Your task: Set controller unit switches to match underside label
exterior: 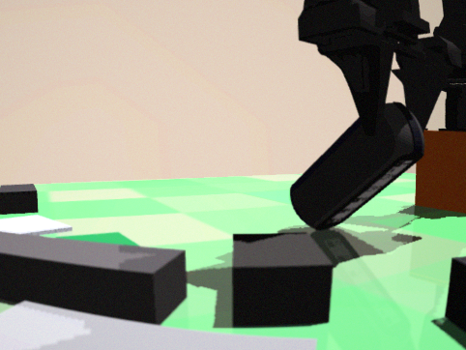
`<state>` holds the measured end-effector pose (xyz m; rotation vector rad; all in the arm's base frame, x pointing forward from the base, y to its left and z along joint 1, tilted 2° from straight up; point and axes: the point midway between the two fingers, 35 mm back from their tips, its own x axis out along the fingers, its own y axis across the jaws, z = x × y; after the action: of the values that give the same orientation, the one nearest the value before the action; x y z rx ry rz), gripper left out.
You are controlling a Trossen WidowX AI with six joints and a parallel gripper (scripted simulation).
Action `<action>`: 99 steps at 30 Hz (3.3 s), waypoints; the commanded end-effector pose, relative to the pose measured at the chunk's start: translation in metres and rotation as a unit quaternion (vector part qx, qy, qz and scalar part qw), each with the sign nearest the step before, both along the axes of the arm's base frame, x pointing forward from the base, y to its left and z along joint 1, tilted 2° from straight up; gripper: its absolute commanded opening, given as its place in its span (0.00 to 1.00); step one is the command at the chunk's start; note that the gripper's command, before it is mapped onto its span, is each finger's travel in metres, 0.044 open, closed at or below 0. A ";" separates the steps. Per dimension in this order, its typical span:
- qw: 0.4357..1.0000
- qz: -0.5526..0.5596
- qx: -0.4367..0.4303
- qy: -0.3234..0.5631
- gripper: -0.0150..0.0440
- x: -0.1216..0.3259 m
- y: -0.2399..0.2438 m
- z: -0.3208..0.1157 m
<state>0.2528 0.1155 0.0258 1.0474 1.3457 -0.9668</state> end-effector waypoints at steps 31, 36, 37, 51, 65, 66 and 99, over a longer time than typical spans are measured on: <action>1.000 -0.007 -0.007 0.004 0.83 -0.006 0.012 -0.023; 1.000 -0.007 -0.007 0.004 0.83 -0.006 0.015 -0.026; 1.000 -0.007 -0.007 0.004 0.83 -0.006 0.015 -0.027; 1.000 -0.007 -0.007 0.004 0.83 -0.008 0.021 -0.036; 1.000 -0.007 -0.007 0.004 0.83 -0.009 0.025 -0.045; 1.000 -0.007 -0.007 0.004 0.83 -0.009 0.026 -0.046; 1.000 -0.003 -0.003 0.006 0.83 -0.011 0.033 -0.061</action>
<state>0.2421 0.1483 -0.0364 1.0430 1.3483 -0.9821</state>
